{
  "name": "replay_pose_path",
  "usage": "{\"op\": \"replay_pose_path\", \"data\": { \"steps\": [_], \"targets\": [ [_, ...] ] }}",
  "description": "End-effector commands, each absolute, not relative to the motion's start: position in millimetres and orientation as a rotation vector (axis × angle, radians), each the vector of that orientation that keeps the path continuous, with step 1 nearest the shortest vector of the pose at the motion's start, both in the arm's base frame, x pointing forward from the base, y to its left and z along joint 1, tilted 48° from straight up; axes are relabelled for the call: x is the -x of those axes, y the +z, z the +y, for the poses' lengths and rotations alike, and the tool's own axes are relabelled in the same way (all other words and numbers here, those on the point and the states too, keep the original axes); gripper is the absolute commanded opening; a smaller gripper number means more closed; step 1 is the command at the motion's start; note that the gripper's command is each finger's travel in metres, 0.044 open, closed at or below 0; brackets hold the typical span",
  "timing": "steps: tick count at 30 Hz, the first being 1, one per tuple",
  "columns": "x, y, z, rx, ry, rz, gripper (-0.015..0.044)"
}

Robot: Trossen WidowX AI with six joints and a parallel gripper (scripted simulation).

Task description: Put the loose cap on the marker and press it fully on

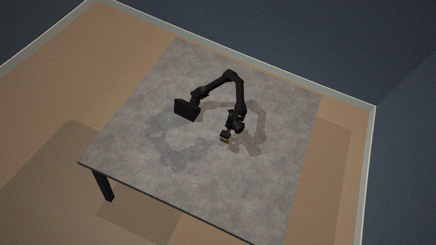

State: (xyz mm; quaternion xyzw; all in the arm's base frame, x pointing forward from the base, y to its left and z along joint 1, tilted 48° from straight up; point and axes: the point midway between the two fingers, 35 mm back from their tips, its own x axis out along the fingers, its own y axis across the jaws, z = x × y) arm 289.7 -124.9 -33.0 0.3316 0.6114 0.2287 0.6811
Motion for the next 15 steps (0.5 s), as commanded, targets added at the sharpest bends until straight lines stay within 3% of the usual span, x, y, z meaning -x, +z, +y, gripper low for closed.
{"op": "replay_pose_path", "data": {
  "steps": [1, 2, 12, 15],
  "targets": [
    [-289.8, -33.1, -125.2, -0.741, 0.513, 1.372, 0.0420],
    [-289.8, -33.1, -125.2, -0.741, 0.513, 1.372, 0.0440],
    [-278.9, 17.9, -179.1, -0.743, 0.511, 1.374, 0.0440],
    [-280.4, 11.9, -172.8, -0.710, 0.539, 1.367, 0.0361]
  ]
}}
